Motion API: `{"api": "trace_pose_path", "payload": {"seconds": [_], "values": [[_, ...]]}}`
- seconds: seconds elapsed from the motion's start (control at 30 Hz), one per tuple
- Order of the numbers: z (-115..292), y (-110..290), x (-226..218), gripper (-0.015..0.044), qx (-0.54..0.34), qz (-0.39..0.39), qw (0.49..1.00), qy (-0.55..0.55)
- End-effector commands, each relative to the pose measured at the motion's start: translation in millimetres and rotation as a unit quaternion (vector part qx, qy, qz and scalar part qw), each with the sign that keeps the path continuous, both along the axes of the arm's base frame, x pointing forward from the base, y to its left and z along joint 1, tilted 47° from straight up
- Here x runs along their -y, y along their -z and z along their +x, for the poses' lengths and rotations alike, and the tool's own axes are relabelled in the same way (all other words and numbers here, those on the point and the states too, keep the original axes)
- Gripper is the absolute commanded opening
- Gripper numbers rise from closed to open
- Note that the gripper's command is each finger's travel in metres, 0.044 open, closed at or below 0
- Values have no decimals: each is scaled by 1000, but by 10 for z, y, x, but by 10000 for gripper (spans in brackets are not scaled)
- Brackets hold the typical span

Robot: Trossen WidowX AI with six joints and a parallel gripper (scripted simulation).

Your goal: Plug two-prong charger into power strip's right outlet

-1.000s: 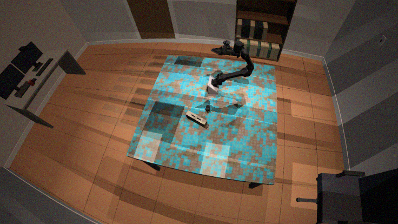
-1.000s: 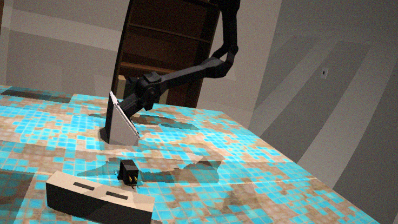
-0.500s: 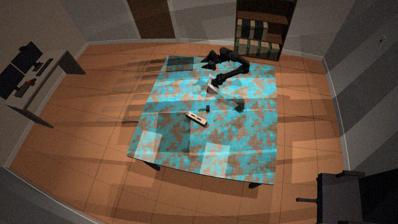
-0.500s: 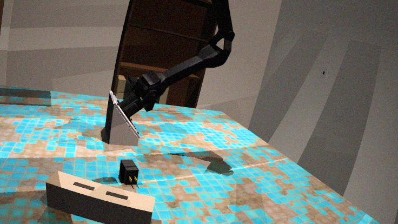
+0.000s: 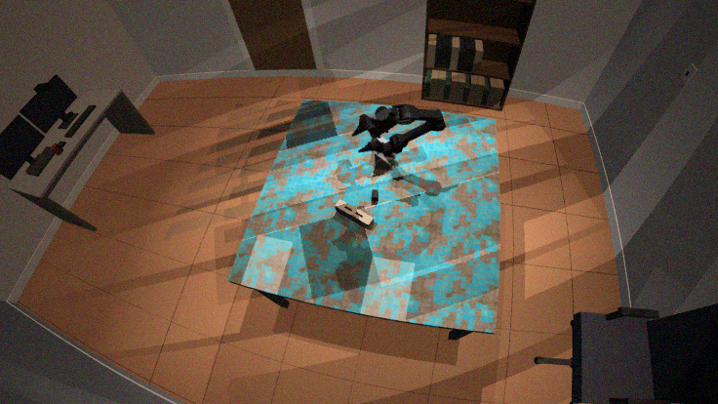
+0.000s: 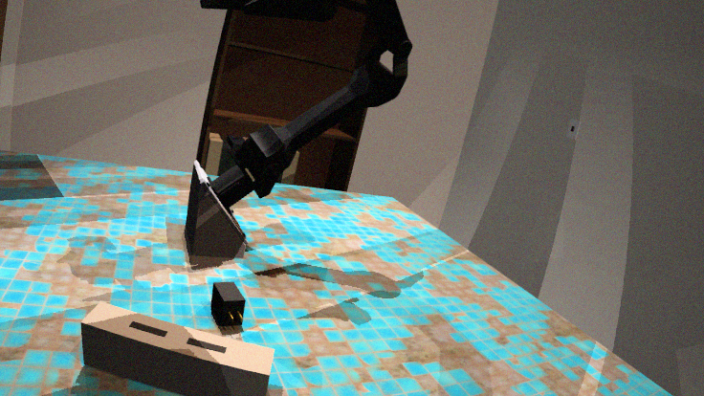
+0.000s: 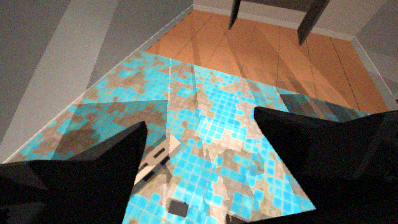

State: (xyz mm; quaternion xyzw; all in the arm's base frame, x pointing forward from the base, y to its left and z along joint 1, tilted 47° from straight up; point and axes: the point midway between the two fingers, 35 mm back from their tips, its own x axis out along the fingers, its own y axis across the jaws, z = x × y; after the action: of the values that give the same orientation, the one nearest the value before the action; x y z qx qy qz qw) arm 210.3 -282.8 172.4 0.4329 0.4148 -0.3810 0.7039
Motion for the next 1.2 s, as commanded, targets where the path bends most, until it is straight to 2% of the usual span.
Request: {"api": "trace_pose_path", "payload": {"seconds": [0.0, 0.5, 0.87, 1.17], "values": [[138, 216, -163, 440, -12, 28, 997, -66], [557, 913, -950, 440, -24, 118, 935, -333], [651, 1322, -1610, 440, -6, 182, 848, -498], [555, 1587, -2123, 440, 21, 230, 765, -601]]}}
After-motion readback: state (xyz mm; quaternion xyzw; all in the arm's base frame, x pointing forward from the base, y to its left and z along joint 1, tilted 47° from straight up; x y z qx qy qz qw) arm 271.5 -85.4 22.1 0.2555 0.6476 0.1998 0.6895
